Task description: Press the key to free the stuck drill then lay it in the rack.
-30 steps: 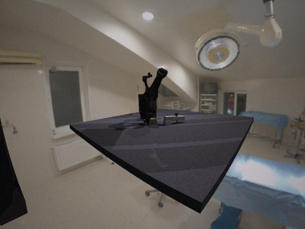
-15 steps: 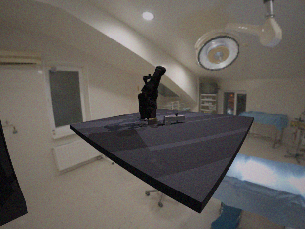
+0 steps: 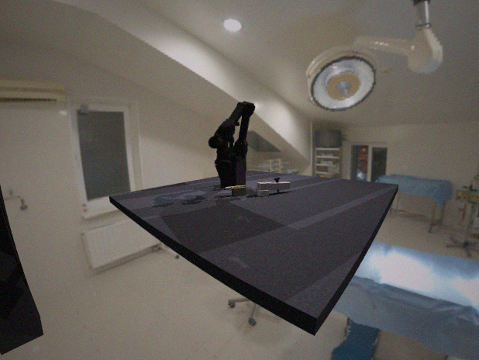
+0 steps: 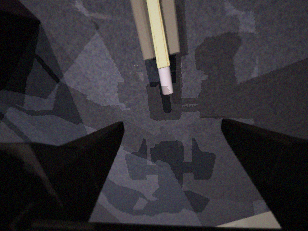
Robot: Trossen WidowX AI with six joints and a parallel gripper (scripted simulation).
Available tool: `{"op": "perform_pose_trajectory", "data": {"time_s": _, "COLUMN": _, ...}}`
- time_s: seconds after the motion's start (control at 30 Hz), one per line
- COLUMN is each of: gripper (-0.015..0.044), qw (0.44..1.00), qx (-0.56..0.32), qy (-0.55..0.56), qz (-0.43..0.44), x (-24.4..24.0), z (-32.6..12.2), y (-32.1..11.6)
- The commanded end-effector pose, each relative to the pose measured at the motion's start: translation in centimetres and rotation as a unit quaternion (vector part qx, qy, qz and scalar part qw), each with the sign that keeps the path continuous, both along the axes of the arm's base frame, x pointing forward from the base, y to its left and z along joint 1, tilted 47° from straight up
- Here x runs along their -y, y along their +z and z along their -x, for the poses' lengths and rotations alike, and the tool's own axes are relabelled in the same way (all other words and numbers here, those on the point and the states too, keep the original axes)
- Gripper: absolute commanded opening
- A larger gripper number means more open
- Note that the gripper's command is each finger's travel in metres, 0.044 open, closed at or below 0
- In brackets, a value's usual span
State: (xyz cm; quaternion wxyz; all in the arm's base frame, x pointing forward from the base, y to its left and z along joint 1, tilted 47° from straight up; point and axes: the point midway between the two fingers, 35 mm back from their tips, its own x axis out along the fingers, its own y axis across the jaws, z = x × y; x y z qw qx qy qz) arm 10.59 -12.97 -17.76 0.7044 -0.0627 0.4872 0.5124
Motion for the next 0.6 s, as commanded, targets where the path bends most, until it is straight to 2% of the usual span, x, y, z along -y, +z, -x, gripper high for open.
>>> {"op": "perform_pose_trajectory", "data": {"time_s": 0.0, "gripper": 0.0440, "qw": 0.993, "qx": -0.081, "qy": -0.067, "qz": 0.047, "x": 4.1, "z": 3.8, "y": -1.8}}
{"op": "perform_pose_trajectory", "data": {"time_s": 0.27, "gripper": 0.0440, "qw": 0.928, "qx": -0.272, "qy": -0.216, "qz": 0.134, "x": 10.8, "z": 15.0, "y": -4.1}}
{"op": "perform_pose_trajectory", "data": {"time_s": 0.57, "gripper": 0.0440, "qw": 0.769, "qx": -0.490, "qy": -0.366, "qz": 0.187, "x": 12.1, "z": 30.4, "y": -4.2}}
